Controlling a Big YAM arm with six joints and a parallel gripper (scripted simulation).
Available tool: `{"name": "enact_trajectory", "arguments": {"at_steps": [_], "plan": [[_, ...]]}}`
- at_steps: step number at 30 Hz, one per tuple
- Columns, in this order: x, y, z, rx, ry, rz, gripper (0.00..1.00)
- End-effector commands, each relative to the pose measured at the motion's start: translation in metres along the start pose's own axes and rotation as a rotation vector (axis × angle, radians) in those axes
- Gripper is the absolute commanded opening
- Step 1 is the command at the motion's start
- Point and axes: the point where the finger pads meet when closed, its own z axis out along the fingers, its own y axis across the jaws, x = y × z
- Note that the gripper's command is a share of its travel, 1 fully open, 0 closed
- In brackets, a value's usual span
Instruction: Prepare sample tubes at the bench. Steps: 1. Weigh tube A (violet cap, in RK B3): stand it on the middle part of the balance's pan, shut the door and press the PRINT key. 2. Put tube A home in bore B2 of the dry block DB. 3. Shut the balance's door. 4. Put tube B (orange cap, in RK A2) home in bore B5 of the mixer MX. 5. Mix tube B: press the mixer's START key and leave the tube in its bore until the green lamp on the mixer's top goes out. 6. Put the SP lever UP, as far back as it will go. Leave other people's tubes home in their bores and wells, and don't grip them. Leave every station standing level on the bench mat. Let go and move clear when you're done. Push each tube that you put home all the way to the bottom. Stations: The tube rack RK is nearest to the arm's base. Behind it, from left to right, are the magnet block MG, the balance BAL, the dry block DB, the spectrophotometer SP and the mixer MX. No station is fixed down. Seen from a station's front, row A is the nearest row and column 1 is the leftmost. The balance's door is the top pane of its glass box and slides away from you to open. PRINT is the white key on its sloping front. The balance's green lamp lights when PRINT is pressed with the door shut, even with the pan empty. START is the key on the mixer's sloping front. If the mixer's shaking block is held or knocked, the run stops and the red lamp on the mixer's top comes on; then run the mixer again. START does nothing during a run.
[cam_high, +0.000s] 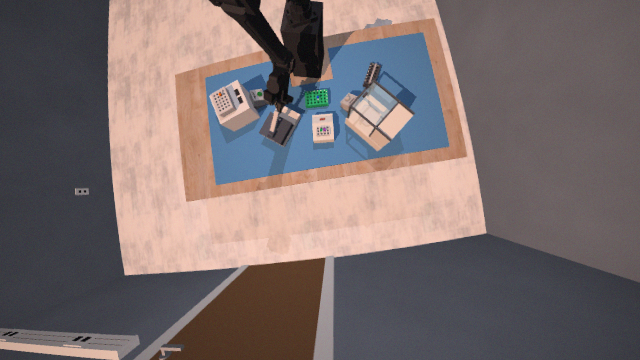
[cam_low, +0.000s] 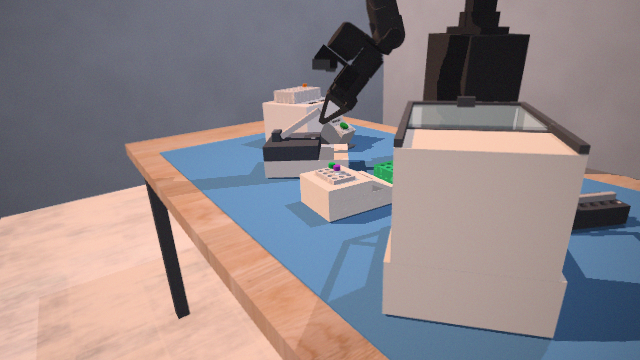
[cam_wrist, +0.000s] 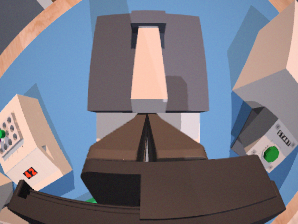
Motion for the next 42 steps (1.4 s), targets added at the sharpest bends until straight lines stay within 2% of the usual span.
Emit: {"name": "enact_trajectory", "arguments": {"at_steps": [1, 42], "plan": [[-0.0001, -0.0054, -0.0023, 0.004, -0.013, -0.001, 0.0], [-0.0022, -0.001, -0.0024, -0.001, -0.013, 0.0, 0.0]]}}
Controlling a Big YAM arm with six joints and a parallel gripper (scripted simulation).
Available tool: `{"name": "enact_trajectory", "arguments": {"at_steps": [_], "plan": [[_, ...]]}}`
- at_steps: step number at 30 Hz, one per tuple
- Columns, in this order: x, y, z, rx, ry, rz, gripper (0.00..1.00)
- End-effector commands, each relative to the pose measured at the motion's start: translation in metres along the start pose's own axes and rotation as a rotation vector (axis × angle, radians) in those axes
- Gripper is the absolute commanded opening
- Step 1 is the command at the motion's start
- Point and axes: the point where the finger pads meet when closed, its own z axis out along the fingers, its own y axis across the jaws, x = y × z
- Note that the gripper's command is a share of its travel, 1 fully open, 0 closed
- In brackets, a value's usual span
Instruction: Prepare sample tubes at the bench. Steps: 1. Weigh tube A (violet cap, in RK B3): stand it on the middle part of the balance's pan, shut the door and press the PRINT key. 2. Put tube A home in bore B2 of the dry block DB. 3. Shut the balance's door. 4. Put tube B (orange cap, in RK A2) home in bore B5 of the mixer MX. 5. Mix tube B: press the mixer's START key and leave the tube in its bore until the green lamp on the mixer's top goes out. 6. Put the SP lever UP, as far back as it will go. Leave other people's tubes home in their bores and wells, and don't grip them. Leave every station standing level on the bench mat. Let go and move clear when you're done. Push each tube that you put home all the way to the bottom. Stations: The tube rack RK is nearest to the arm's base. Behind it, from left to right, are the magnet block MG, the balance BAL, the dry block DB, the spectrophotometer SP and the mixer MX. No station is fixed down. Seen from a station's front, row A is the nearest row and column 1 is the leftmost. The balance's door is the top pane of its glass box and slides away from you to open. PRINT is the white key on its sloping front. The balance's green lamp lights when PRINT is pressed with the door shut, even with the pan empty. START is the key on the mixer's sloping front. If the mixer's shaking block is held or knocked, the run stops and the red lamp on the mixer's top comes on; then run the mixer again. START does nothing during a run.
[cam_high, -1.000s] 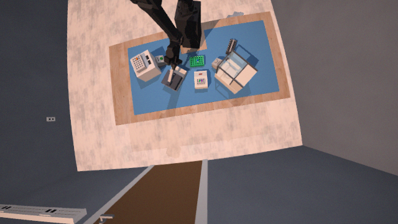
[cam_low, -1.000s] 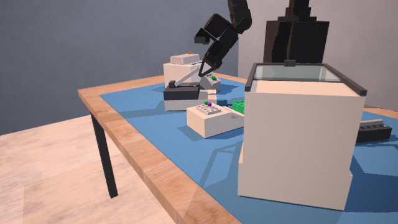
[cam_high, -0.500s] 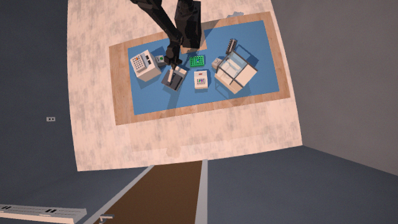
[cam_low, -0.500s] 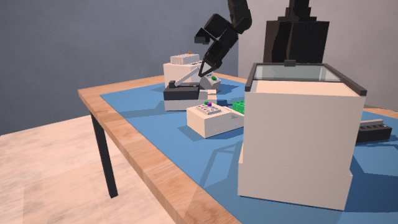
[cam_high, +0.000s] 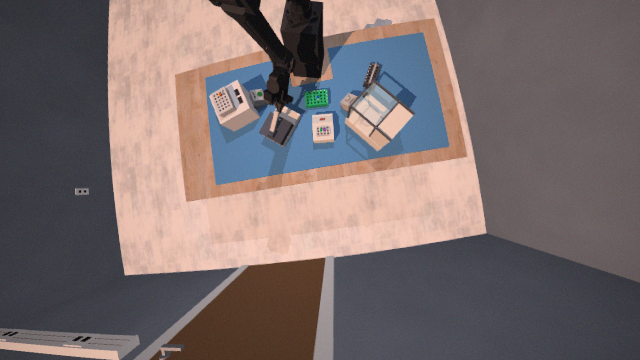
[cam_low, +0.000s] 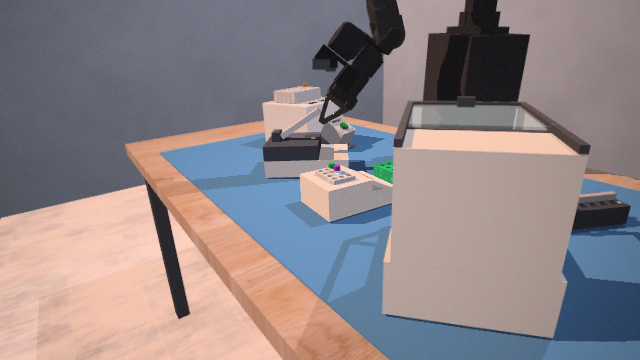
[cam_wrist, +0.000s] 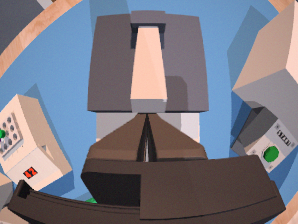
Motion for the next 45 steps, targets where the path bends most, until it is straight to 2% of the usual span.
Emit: {"name": "enact_trajectory", "arguments": {"at_steps": [1, 2, 4, 16, 20, 23, 24, 45], "plan": [[-0.009, -0.004, -0.006, 0.001, -0.031, 0.0, 0.0], [-0.012, -0.004, -0.007, 0.0, -0.036, 0.0, 0.0], [-0.006, -0.005, -0.008, 0.005, -0.006, -0.002, 0.0], [-0.014, -0.005, -0.012, 0.005, -0.007, -0.002, 0.0], [0.004, -0.007, -0.01, 0.01, 0.028, -0.004, 0.0], [-0.002, -0.006, -0.008, 0.007, 0.01, -0.003, 0.0], [-0.011, -0.001, -0.009, -0.002, -0.013, 0.0, 0.0], [-0.011, -0.001, -0.009, -0.002, -0.013, 0.0, 0.0]]}}
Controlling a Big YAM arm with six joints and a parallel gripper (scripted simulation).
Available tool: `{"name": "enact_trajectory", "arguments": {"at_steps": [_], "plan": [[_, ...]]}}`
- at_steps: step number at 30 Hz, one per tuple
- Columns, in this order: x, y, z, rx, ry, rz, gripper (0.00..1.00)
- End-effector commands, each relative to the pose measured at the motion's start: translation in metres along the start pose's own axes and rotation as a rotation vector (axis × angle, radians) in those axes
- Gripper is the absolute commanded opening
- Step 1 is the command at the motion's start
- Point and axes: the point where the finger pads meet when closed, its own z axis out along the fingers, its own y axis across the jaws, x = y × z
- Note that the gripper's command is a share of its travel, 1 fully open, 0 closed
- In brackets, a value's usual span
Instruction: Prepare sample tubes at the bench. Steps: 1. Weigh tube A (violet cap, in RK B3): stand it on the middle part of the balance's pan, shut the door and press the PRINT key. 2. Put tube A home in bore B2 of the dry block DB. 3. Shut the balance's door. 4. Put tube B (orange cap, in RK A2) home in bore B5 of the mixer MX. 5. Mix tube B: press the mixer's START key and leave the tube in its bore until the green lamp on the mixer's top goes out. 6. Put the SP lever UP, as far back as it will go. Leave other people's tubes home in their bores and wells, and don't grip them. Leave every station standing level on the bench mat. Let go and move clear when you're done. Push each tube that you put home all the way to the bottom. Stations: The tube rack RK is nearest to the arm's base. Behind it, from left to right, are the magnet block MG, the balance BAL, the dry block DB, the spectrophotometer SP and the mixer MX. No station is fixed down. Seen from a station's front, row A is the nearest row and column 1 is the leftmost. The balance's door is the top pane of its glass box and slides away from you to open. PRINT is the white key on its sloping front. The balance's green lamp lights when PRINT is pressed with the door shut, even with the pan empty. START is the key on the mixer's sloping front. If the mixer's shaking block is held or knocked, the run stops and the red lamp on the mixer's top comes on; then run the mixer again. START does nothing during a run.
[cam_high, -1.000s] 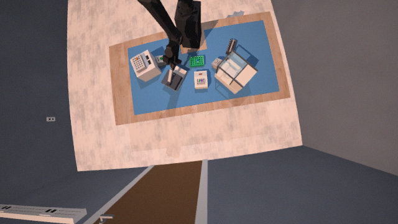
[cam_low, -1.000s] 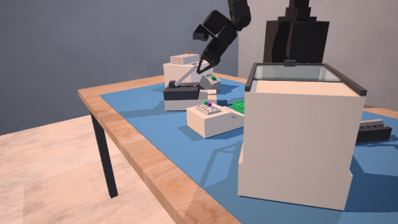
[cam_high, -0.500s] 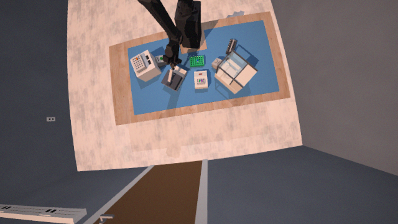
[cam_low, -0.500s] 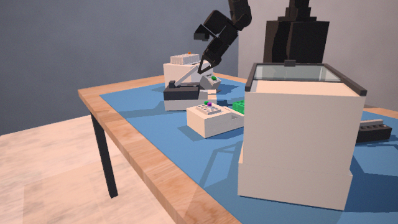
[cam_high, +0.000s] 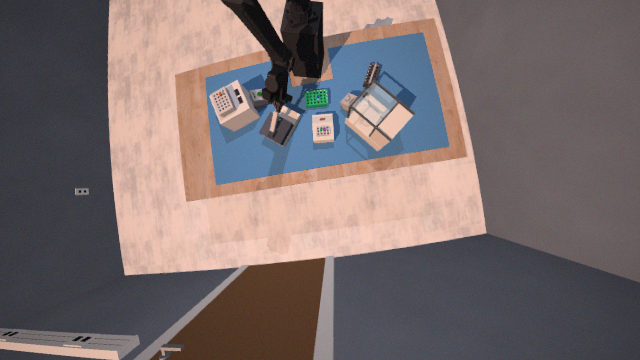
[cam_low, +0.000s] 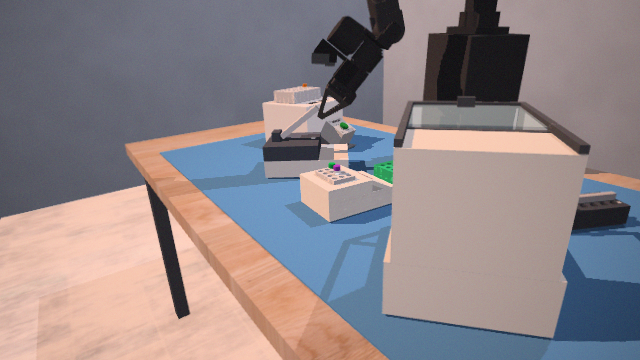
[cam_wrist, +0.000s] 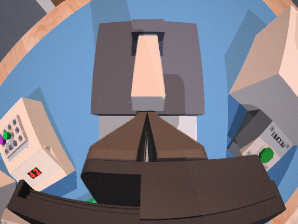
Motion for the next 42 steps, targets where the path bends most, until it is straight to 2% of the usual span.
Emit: {"name": "enact_trajectory", "arguments": {"at_steps": [1, 13, 29, 32, 34, 37, 38, 42], "plan": [[-0.001, -0.001, -0.001, 0.0, -0.004, -0.001, 0.0], [-0.001, -0.001, -0.001, 0.0, -0.004, -0.001, 0.0], [-0.015, -0.005, -0.008, 0.006, -0.003, -0.003, 0.0], [0.002, -0.006, -0.007, 0.01, 0.034, -0.007, 0.0], [0.002, -0.006, -0.007, 0.01, 0.034, -0.007, 0.0], [-0.004, -0.005, -0.005, 0.008, 0.02, -0.006, 0.0], [-0.012, -0.001, -0.006, 0.0, -0.005, -0.001, 0.0], [-0.012, -0.001, -0.006, 0.0, -0.005, -0.001, 0.0]]}}
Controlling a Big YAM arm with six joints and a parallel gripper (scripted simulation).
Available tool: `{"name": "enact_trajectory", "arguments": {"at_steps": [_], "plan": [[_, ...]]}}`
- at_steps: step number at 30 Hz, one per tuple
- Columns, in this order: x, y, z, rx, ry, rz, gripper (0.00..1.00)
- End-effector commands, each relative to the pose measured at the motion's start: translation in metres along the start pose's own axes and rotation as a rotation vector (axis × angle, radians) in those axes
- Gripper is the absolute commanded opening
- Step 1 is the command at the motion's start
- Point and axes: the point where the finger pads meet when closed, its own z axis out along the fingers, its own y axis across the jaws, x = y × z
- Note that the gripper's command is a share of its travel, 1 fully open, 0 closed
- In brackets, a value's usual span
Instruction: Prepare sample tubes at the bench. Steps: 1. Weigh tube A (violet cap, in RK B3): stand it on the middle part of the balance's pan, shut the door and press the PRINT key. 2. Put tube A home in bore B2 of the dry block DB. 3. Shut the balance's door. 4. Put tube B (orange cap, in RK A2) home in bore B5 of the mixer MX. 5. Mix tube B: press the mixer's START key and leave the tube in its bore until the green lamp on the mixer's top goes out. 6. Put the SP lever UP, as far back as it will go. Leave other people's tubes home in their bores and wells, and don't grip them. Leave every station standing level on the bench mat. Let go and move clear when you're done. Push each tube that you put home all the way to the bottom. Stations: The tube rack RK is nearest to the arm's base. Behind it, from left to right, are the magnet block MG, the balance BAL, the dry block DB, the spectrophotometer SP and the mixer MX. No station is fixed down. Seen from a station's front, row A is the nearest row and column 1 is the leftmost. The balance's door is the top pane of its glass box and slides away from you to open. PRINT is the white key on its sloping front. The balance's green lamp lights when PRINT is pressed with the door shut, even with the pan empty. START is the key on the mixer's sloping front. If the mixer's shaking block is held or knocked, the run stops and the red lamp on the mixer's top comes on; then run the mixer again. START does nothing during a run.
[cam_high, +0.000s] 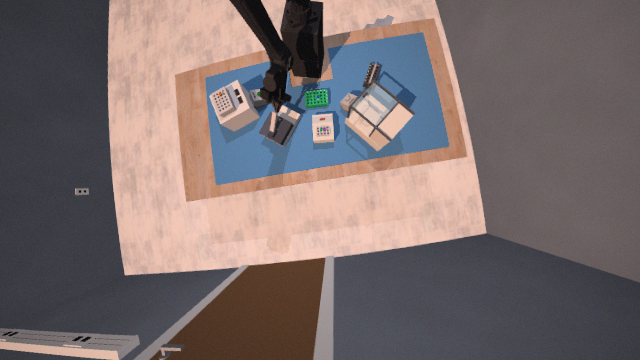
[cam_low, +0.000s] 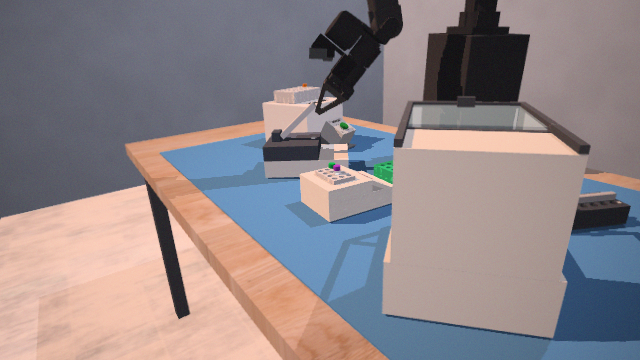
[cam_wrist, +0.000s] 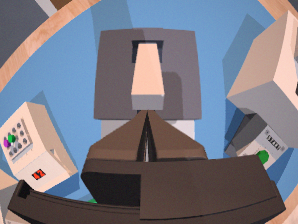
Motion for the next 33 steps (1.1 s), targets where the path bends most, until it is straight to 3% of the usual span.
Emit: {"name": "enact_trajectory", "arguments": {"at_steps": [1, 28, 33], "plan": [[-0.001, -0.001, -0.001, 0.0, -0.002, -0.001, 0.0], [-0.001, -0.001, -0.001, 0.0, -0.002, -0.001, 0.0], [-0.012, -0.004, -0.002, 0.005, -0.008, -0.003, 0.0]]}}
